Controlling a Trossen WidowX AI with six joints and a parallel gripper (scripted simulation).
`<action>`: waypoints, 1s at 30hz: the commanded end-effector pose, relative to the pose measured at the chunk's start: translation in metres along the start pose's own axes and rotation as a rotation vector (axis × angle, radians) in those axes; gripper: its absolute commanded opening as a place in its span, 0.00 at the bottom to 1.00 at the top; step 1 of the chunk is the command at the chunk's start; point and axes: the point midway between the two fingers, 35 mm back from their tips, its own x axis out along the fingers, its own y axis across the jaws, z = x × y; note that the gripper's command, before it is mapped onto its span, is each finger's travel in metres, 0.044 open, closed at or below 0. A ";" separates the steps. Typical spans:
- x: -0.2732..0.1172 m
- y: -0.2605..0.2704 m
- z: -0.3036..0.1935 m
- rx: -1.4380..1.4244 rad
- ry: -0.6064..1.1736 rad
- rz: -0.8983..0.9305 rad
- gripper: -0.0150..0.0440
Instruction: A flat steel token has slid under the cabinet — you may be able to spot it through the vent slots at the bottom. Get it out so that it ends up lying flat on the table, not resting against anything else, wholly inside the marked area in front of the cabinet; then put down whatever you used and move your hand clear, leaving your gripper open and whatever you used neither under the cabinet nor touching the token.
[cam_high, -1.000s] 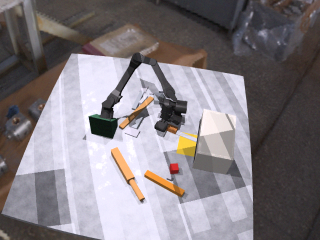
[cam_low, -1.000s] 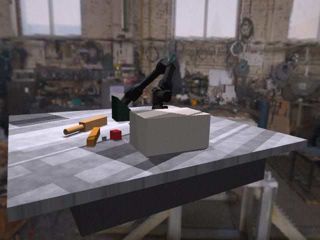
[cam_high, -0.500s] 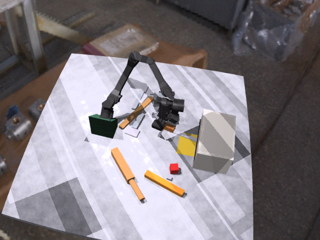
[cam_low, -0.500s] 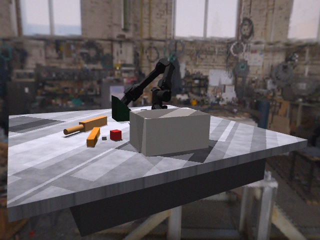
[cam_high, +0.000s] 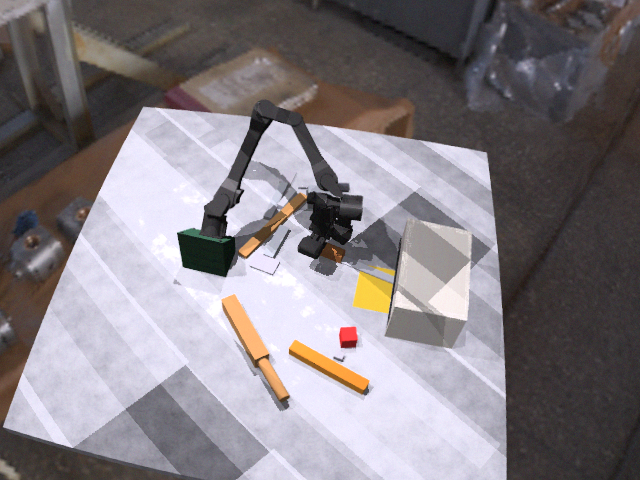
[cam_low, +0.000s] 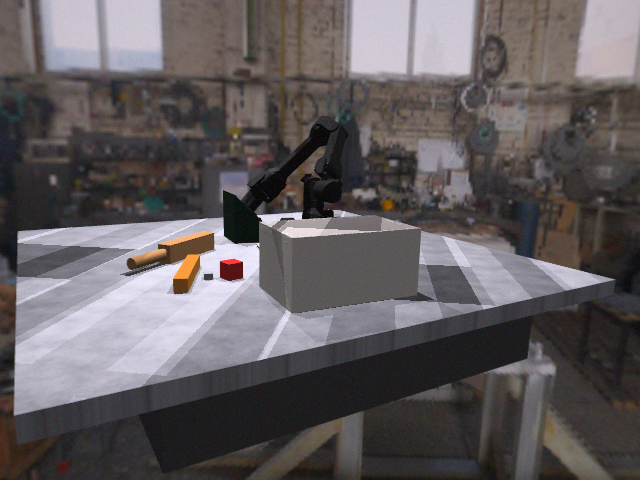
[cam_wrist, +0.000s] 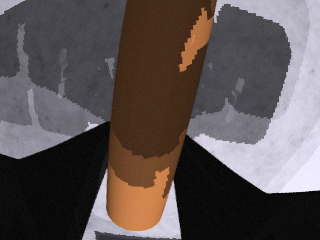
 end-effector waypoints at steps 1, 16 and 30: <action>0.001 0.000 -0.008 0.007 0.004 -0.001 0.25; 0.001 0.001 -0.027 0.008 0.005 -0.001 0.25; 0.001 0.002 -0.044 0.009 0.006 -0.001 0.25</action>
